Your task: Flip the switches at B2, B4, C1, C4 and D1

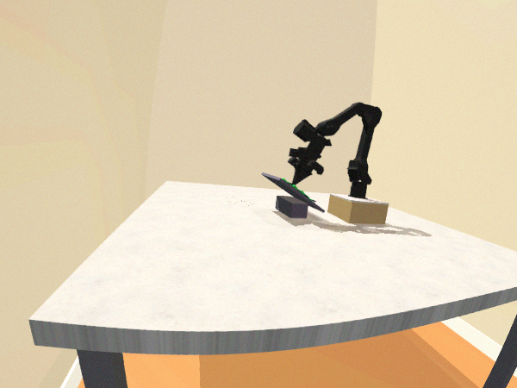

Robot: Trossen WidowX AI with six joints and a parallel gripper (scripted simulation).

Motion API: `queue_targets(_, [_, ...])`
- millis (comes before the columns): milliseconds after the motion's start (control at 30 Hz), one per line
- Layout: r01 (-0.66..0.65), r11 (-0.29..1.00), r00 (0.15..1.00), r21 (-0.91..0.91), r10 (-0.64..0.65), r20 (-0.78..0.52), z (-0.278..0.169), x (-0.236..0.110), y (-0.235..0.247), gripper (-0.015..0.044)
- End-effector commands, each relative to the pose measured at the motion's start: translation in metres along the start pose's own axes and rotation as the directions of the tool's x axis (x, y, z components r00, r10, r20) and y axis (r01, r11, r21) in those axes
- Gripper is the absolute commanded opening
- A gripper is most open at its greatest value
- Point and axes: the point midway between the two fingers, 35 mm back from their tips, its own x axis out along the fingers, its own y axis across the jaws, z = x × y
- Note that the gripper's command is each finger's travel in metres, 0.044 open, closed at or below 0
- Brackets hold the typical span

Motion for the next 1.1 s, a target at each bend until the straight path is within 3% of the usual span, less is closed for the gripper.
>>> queue_targets(0, [-0.004,1.000,1.000,0.000,0.004,0.002,0.0002,0.0006,0.0005,0.0000])
queue_targets(1067, [-0.004,1.000,1.000,0.000,0.004,0.002,0.0004,0.0048,0.0005,0.0000])
